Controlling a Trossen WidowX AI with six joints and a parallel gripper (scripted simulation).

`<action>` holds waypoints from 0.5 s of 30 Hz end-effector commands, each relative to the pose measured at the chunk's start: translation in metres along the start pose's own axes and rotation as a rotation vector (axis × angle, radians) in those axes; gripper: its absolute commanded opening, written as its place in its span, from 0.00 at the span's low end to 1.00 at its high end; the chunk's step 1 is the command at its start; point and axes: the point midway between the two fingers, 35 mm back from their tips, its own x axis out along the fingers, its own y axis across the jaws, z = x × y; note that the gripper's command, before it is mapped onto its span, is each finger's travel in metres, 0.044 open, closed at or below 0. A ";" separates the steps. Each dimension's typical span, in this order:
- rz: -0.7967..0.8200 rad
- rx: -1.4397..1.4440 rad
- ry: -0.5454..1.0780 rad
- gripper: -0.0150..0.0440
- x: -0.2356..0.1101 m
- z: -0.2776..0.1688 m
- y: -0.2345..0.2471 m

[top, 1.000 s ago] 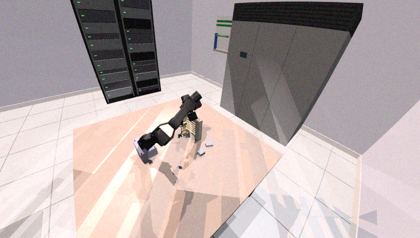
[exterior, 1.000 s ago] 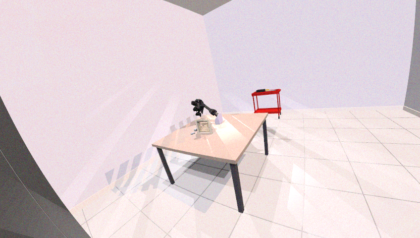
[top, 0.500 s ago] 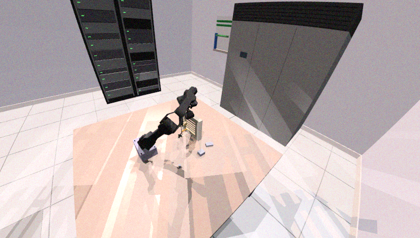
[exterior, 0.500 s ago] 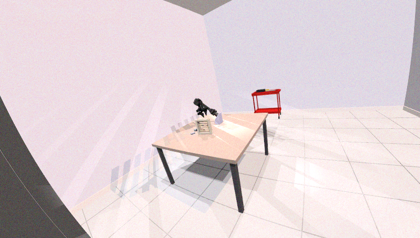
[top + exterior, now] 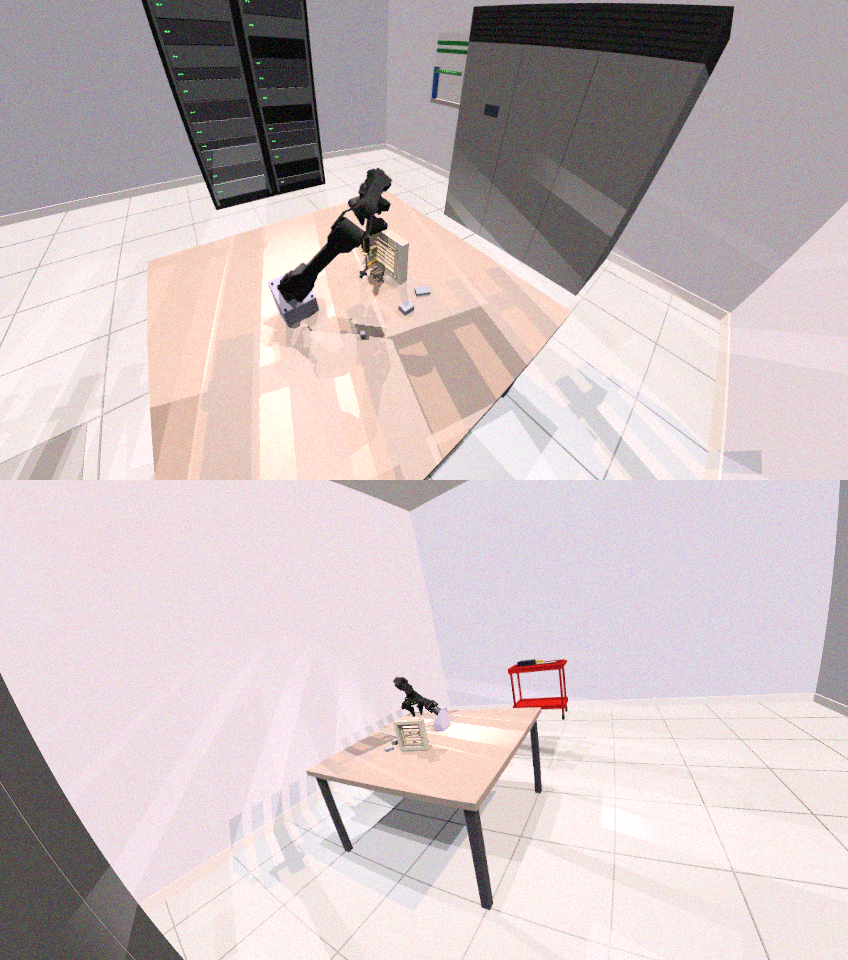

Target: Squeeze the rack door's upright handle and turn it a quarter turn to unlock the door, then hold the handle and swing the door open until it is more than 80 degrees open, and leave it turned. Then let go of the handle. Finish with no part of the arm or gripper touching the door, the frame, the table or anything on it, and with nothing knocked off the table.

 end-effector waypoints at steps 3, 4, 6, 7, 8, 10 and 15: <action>-0.139 -0.067 0.046 0.74 0.001 -0.005 0.006; -0.160 -0.077 0.052 0.74 0.001 -0.006 0.007; -0.187 -0.092 0.059 0.74 0.001 -0.007 0.008; -0.191 -0.094 0.060 0.74 0.001 -0.007 0.008; -0.191 -0.094 0.060 0.74 0.001 -0.007 0.008; -0.191 -0.094 0.060 0.74 0.001 -0.007 0.008; -0.191 -0.094 0.060 0.74 0.005 -0.007 0.007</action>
